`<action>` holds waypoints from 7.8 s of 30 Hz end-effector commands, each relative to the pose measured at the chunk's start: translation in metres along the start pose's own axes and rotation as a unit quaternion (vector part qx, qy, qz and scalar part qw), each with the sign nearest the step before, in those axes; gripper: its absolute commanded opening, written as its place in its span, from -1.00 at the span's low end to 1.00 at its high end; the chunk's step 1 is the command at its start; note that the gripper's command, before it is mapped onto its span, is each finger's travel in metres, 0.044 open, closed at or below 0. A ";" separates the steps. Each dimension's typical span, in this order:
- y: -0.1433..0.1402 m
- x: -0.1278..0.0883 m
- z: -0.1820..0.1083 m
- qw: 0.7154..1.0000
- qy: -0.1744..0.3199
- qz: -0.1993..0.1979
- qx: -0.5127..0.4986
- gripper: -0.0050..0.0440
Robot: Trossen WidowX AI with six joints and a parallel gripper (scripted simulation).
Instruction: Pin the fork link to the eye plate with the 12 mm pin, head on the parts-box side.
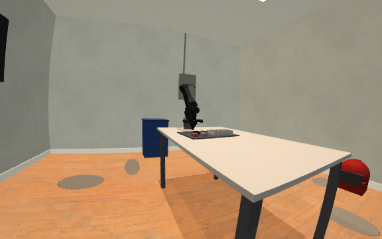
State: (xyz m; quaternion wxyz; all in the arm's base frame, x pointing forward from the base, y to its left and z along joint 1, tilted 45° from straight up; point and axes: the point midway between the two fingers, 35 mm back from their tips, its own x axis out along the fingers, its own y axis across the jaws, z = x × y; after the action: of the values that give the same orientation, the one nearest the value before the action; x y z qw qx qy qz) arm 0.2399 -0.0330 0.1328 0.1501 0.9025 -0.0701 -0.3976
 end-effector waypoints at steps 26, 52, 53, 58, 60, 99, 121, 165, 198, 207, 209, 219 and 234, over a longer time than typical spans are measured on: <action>-0.001 0.011 -0.004 1.000 -0.007 -0.003 -0.003 -0.80; -0.001 0.012 -0.012 1.000 -0.007 -0.003 -0.003 -0.80; -0.001 0.012 -0.012 1.000 -0.007 -0.003 -0.003 -0.80; -0.001 0.012 -0.014 1.000 -0.007 -0.003 -0.003 -0.80; -0.002 0.012 -0.015 1.000 -0.007 -0.003 -0.003 -0.80; -0.002 0.014 -0.013 1.000 -0.007 -0.003 -0.003 -0.80; -0.001 0.013 -0.012 1.000 -0.007 -0.003 -0.003 -0.31; -0.037 -0.013 -0.025 0.663 0.007 -0.025 -0.748 -0.80; -0.075 -0.012 -0.036 -0.304 0.018 -0.013 -0.953 -0.80; -0.086 -0.013 -0.038 -0.544 0.017 -0.008 -0.839 -0.80; -0.089 -0.013 -0.039 -0.600 0.016 -0.007 -0.800 -0.80; -0.103 -0.015 -0.041 -0.830 0.011 -0.002 -0.558 -0.80; -0.111 -0.016 -0.042 -0.928 0.007 0.000 -0.372 -0.80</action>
State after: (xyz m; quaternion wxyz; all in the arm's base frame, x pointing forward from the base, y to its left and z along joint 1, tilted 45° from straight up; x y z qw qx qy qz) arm 0.2608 0.0847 0.1339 -0.2036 0.8890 -0.2155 -0.3490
